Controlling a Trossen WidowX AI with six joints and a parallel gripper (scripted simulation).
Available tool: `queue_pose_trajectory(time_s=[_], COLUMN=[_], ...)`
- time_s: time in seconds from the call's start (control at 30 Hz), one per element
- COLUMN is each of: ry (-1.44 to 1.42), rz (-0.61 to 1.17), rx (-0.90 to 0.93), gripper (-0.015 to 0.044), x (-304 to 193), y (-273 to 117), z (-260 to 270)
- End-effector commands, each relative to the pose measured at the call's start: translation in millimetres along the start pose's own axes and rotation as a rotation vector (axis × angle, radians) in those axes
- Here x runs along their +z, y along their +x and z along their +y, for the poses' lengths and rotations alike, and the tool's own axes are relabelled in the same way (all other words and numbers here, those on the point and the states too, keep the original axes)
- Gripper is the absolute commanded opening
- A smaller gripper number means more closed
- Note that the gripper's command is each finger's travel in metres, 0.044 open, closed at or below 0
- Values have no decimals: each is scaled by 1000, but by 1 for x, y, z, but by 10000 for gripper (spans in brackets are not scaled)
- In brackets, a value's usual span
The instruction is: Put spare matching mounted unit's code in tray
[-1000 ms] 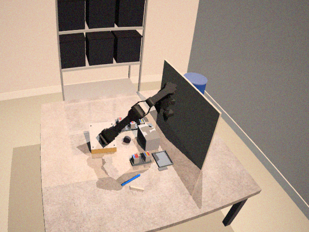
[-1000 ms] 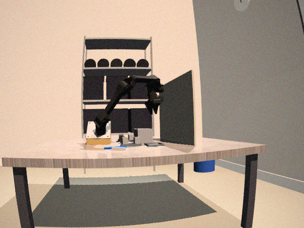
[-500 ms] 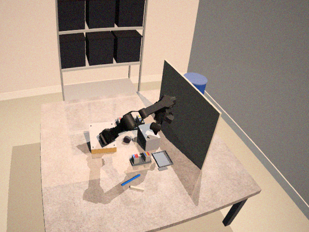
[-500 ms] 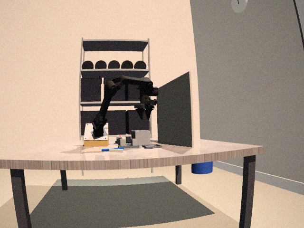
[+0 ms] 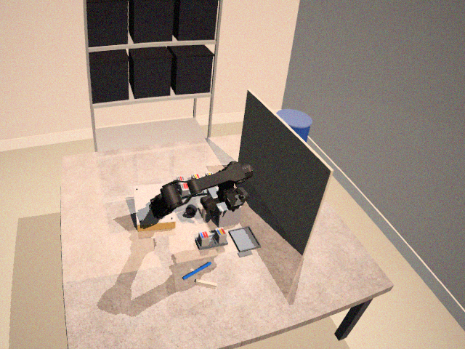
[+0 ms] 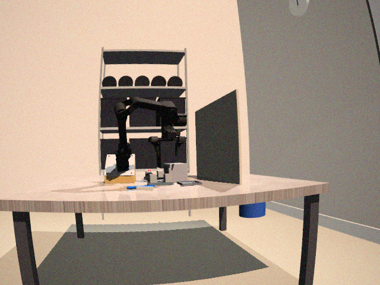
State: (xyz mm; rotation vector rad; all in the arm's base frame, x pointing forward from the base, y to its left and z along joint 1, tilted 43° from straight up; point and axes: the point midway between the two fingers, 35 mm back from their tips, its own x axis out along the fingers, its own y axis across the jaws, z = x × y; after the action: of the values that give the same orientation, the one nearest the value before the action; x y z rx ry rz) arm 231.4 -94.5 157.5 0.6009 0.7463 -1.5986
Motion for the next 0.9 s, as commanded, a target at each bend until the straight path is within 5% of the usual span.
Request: queue_pose_trajectory(time_s=[0.0, 0.17, 0.37, 0.87], ry=[64, 64, 65, 65], rz=[-6, -6, -6, -7], rx=[3, 3, 4, 4], gripper=[440, 440, 300, 300], x=[2, 2, 9, 10], y=[3, 3, 36, 46], z=[-7, -7, -4, -4])
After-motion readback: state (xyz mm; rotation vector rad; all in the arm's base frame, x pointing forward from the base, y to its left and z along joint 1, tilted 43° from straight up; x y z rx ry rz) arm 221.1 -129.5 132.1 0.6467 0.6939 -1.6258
